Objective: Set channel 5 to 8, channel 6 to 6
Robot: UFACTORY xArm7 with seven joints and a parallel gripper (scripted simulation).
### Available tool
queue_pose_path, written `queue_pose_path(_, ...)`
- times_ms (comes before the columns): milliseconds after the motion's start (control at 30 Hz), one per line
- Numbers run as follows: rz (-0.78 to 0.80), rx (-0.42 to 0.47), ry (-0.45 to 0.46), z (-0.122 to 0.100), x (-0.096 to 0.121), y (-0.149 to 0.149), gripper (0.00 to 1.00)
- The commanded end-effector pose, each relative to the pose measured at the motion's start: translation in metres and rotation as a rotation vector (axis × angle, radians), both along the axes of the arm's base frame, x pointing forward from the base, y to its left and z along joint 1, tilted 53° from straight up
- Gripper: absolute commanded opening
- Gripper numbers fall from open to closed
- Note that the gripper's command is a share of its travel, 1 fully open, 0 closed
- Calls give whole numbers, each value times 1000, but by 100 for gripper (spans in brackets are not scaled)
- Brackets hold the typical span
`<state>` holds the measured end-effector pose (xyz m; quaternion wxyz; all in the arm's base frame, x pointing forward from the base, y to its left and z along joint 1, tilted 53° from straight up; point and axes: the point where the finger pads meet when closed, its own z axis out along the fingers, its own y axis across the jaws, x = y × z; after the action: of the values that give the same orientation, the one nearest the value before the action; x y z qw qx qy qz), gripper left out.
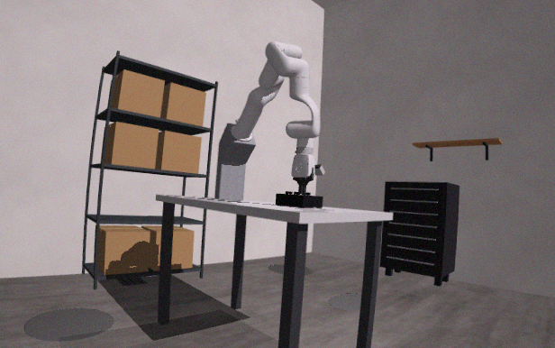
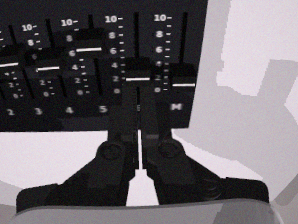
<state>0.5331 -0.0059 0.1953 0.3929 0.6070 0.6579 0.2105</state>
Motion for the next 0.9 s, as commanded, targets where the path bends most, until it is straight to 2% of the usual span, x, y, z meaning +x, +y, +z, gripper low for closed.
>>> queue_pose_path(0,1,1,-1,0,0,2,0)
queue_pose_path(867,1,1,-1,-1,1,9,0)
